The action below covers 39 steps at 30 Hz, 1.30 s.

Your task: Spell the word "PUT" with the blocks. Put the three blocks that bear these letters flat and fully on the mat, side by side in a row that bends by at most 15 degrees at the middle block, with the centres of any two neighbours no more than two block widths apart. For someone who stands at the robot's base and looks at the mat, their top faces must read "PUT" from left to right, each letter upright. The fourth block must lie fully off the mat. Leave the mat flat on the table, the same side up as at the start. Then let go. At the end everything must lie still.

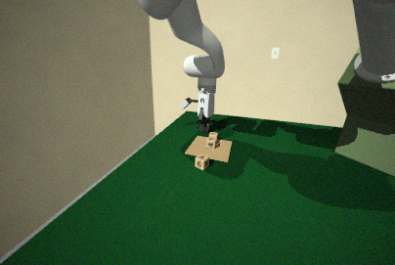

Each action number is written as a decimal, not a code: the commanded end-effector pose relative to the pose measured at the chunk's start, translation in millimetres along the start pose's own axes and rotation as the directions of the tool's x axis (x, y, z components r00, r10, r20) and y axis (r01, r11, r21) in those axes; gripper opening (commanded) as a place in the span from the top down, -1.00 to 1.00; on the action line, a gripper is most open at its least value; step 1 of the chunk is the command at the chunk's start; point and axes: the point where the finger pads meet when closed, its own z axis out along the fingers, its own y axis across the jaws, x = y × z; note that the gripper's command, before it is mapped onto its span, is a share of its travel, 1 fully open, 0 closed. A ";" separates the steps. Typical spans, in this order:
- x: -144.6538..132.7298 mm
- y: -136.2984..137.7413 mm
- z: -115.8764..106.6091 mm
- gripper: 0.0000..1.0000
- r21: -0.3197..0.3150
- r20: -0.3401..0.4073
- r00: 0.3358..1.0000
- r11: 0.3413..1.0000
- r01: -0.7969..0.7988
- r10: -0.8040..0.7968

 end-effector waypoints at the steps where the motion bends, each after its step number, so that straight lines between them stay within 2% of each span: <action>1: 1.0 0.4 -0.9 0.47 -0.001 -0.002 1.000 1.000 0.000 0.000; 31: 1.0 0.4 -0.9 0.47 -0.001 -0.002 1.000 1.000 0.000 0.000; 37: 1.0 0.4 -7.0 0.47 -0.001 -0.002 1.000 1.000 0.000 0.000; 39: 1.0 0.4 -15.4 0.47 -0.001 -0.002 1.000 1.000 0.000 0.000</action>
